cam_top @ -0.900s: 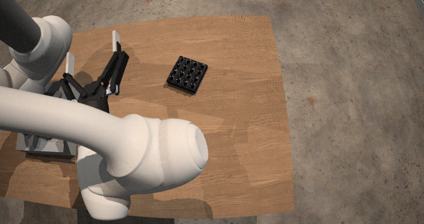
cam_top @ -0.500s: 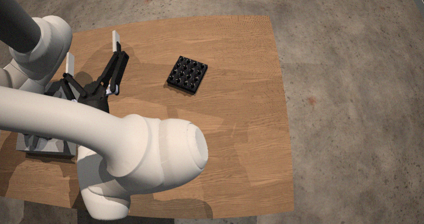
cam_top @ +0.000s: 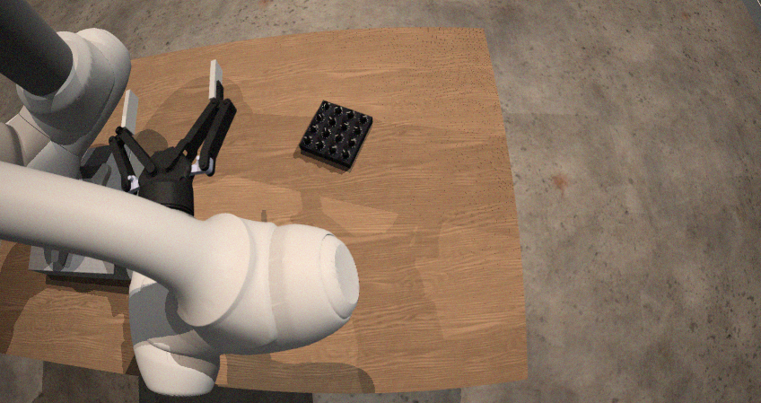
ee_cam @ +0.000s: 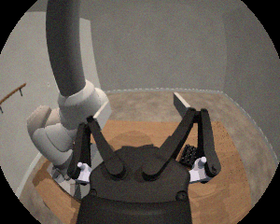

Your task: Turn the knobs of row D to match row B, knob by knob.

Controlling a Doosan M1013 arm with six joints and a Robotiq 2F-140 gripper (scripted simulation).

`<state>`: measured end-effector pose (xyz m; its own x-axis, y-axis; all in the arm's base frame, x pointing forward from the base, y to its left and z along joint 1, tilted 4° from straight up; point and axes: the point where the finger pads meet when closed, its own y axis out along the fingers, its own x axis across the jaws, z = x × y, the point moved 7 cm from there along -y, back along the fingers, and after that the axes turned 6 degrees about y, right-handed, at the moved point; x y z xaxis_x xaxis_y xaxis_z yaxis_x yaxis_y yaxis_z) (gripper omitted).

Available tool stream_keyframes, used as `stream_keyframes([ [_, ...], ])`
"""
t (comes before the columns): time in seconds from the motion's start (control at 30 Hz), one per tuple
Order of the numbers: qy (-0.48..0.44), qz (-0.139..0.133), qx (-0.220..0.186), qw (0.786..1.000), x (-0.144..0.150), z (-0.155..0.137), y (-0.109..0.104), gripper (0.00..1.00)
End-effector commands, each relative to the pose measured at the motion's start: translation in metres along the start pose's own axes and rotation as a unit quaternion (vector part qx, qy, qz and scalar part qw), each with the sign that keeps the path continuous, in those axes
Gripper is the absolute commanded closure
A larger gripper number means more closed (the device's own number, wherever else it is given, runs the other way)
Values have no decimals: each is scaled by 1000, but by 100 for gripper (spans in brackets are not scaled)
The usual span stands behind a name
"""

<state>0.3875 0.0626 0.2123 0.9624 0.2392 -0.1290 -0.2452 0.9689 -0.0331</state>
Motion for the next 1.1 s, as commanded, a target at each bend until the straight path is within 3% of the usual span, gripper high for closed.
stream_keyframes([
  [0.0, 38, -37, -19, 998, 4, -6, 3, 0],
  [0.13, 104, -103, -53, 988, 10, -17, 9, 0],
  [0.2, 104, -103, -53, 988, 10, -17, 9, 0],
  [0.27, 151, -151, -77, 974, 16, -25, 15, 0],
  [0.4, 201, -201, -103, 953, 23, -32, 21, 0],
  [0.7, 319, -319, -163, 878, 44, -50, 41, 0],
  [0.77, 319, -319, -163, 878, 44, -50, 41, 0],
  [0.83, 356, -357, -183, 844, 54, -56, 49, 0],
  [0.93, 381, -385, -195, 818, 61, -60, 55, 0],
  [0.97, 381, -385, -195, 818, 61, -60, 55, 0],
  [1.07, 410, -413, -211, 785, 70, -66, 62, 0],
])
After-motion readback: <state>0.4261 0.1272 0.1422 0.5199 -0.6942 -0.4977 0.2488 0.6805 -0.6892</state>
